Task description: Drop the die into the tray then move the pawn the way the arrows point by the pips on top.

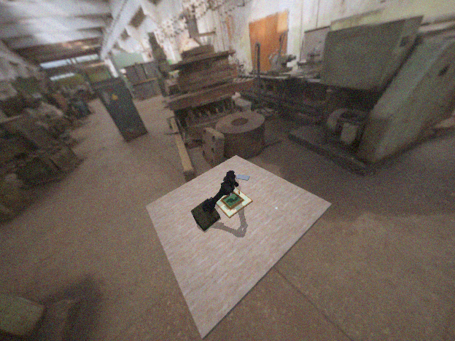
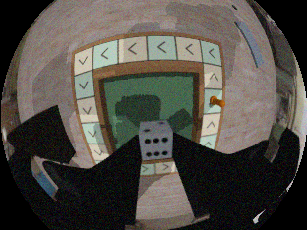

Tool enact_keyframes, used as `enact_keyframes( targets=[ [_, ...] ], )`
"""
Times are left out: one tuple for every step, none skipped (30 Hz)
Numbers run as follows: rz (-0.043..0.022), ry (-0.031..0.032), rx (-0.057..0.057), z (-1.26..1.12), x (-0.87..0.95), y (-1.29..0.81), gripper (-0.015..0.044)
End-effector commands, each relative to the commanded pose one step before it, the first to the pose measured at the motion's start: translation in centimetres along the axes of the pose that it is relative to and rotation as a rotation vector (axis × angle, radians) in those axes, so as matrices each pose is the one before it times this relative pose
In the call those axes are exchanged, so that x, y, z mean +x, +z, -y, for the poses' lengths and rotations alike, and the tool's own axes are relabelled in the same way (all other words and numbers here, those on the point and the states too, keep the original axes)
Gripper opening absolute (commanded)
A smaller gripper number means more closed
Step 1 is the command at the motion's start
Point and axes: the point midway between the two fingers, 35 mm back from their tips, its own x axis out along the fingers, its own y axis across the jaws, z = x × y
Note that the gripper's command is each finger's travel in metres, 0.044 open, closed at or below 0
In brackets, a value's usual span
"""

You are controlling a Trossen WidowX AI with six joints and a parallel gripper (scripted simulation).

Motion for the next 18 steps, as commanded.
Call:
enact_keyframes(
  targets=[
    [-0.00362,-0.01049,-0.0313,-0.063,0.041,-0.859,0.0],
    [0.0,0.0,0.0,0.0,0.0,0.0,0.0],
    [0.00491,0.00279,-0.0001,-0.025,0.032,0.007,0.0],
    [0.01481,0.00818,-0.0004,-0.073,0.094,0.021,0.0],
    [0.02492,0.01298,-0.0007,-0.115,0.149,0.035,0.0],
    [0.03069,0.01469,-0.0008,-0.128,0.169,0.043,0.0],
    [0.03107,0.01346,-0.0008,-0.115,0.155,0.043,0.0],
    [0.0314,0.01222,-0.0008,-0.103,0.141,0.043,0.0],
    [0.03169,0.01097,-0.0008,-0.09,0.127,0.042,0.0],
    [0.03194,0.00971,-0.0009,-0.078,0.114,0.042,0.0],
    [0.03215,0.00844,-0.001,-0.066,0.1,0.042,0.0],
    [0.03233,0.00717,-0.001,-0.055,0.085,0.041,0.0],
    [0.03217,0.00673,-0.0014,-0.079,0.121,0.01,0.0],
    [0.03271,0.00544,-0.0015,-0.069,0.107,0.01,0.0],
    [0.03278,0.00406,-0.0016,-0.058,0.092,0.009,0.0],
    [0.03281,0.00268,-0.0018,-0.047,0.077,0.009,0.0],
    [0.03279,0.00131,-0.0019,-0.036,0.062,0.008,0.0],
    [0.03272,-0.00007,-0.0021,-0.025,0.046,0.008,0.0]
  ],
)
